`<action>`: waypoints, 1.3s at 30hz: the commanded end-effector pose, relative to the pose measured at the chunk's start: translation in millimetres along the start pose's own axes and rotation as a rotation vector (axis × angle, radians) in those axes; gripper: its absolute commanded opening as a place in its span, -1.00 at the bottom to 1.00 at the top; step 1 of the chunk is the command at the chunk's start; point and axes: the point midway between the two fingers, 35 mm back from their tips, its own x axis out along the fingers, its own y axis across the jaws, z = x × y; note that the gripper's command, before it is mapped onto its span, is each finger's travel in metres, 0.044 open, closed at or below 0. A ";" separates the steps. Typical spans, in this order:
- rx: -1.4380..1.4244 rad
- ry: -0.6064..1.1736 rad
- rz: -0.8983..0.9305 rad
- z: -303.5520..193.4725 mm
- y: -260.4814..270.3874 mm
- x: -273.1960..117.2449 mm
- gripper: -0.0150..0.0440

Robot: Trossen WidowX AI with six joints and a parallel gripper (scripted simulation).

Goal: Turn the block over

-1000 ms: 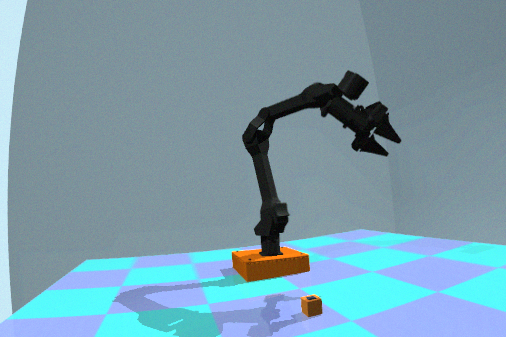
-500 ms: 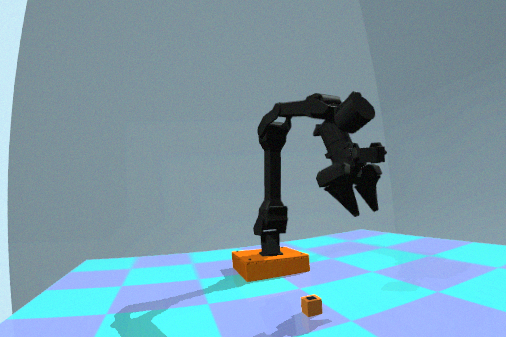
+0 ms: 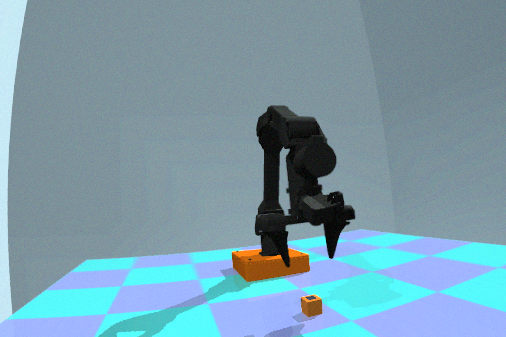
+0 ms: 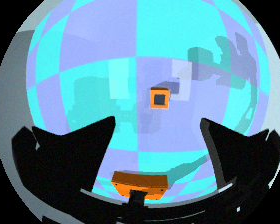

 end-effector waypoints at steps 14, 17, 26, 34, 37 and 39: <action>0.016 0.013 -0.004 0.9 -4.1 52.0 1.00; 0.016 0.013 -0.004 0.9 -4.1 53.1 1.00; 0.016 0.013 -0.004 1.0 -4.2 67.7 1.00; 0.016 0.013 -0.004 0.5 -4.2 80.8 1.00; 0.016 0.013 -0.004 0.3 -4.2 84.5 1.00; 0.016 0.013 -0.004 0.3 -4.2 84.8 1.00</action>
